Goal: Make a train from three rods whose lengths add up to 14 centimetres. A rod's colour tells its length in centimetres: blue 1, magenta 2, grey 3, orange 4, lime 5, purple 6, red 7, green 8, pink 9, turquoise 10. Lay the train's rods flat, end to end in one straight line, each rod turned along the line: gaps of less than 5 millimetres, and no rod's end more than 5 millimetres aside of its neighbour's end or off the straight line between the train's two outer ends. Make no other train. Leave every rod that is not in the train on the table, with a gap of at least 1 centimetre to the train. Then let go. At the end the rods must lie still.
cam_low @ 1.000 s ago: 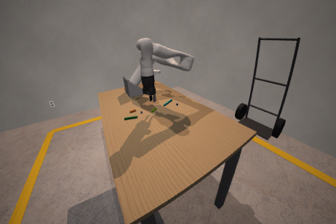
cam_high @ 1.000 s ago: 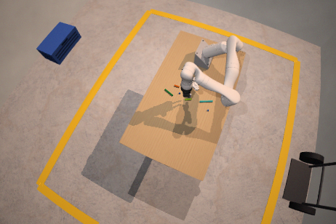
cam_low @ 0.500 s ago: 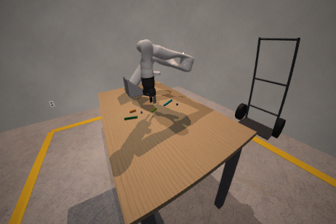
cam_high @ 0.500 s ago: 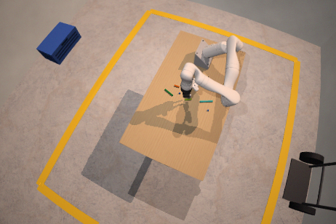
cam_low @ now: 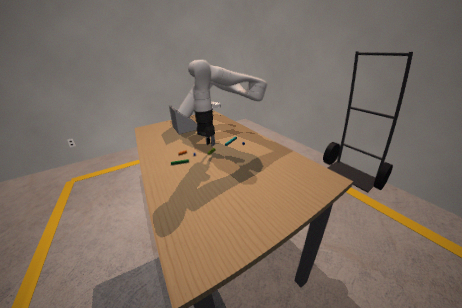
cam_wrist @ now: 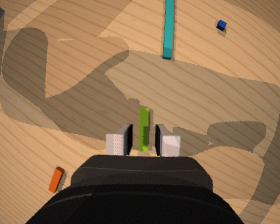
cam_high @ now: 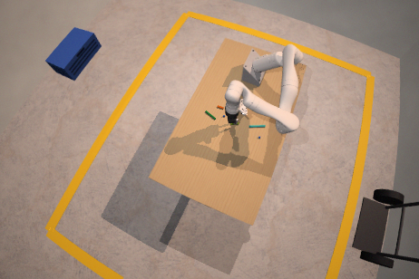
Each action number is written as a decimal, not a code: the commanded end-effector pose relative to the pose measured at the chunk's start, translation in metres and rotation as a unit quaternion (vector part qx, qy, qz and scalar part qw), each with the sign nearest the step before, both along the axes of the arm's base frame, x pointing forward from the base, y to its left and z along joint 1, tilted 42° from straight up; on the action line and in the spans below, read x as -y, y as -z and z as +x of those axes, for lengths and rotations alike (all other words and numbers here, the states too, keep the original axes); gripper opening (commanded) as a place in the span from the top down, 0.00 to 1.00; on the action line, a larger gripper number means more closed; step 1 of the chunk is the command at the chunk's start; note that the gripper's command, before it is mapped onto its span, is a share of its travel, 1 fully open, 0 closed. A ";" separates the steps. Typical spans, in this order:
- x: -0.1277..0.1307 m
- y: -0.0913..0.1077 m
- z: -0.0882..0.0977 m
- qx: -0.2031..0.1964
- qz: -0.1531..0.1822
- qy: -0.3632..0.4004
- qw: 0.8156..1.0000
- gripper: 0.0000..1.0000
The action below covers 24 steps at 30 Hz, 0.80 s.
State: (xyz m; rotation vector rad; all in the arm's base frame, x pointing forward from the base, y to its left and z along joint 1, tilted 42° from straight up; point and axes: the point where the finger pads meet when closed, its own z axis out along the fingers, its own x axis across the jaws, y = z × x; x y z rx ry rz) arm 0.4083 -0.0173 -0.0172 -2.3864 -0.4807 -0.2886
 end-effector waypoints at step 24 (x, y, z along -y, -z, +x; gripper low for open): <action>-0.015 0.017 0.001 -0.001 0.000 -0.001 1.000 0.46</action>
